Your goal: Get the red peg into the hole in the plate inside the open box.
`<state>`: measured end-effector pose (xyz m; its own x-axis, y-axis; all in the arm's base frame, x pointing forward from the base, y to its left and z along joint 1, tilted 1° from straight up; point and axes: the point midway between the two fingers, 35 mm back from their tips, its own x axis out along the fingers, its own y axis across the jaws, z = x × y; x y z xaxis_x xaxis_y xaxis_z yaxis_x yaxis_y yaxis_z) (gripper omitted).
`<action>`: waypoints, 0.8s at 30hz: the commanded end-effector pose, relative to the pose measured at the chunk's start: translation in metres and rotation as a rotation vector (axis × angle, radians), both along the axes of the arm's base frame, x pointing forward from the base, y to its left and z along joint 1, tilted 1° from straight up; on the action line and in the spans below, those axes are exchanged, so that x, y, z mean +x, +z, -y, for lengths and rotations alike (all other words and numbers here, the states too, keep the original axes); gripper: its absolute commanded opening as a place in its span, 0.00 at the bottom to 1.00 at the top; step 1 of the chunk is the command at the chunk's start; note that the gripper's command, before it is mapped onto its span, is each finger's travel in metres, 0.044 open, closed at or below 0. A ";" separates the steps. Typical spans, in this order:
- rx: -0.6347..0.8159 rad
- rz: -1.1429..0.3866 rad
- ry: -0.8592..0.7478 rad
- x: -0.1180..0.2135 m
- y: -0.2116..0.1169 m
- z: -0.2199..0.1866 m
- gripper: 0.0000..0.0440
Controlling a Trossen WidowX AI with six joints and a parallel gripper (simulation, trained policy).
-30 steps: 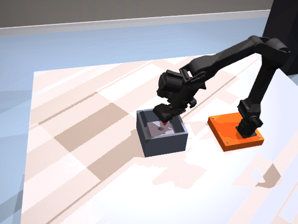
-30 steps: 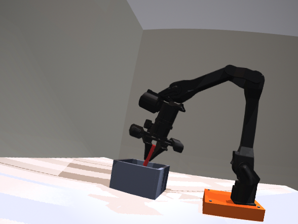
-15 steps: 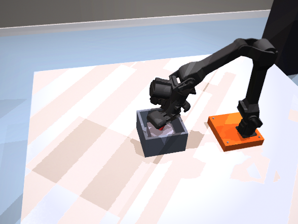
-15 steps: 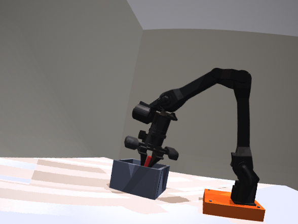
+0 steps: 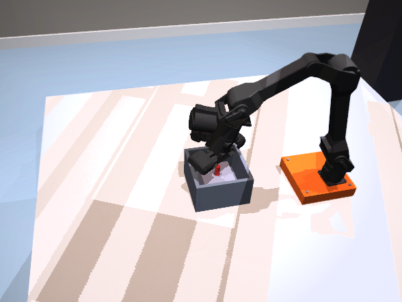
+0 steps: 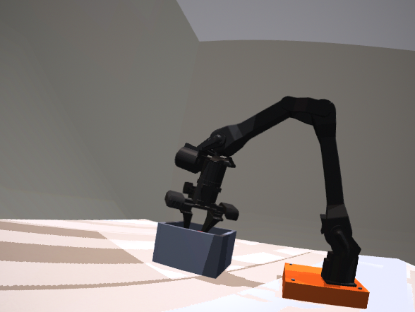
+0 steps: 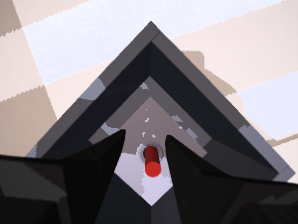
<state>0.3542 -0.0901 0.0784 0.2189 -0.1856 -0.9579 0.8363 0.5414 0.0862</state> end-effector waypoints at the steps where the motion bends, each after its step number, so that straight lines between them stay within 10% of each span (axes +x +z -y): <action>1: -0.012 -0.007 0.019 0.010 0.001 0.006 0.58; 9: -0.039 0.017 0.029 0.029 0.008 0.021 1.00; 24: -0.107 0.123 0.008 0.058 0.036 0.048 1.00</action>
<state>0.3638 -0.1095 0.0890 0.1456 -0.1911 -0.9707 0.7974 0.6035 0.0008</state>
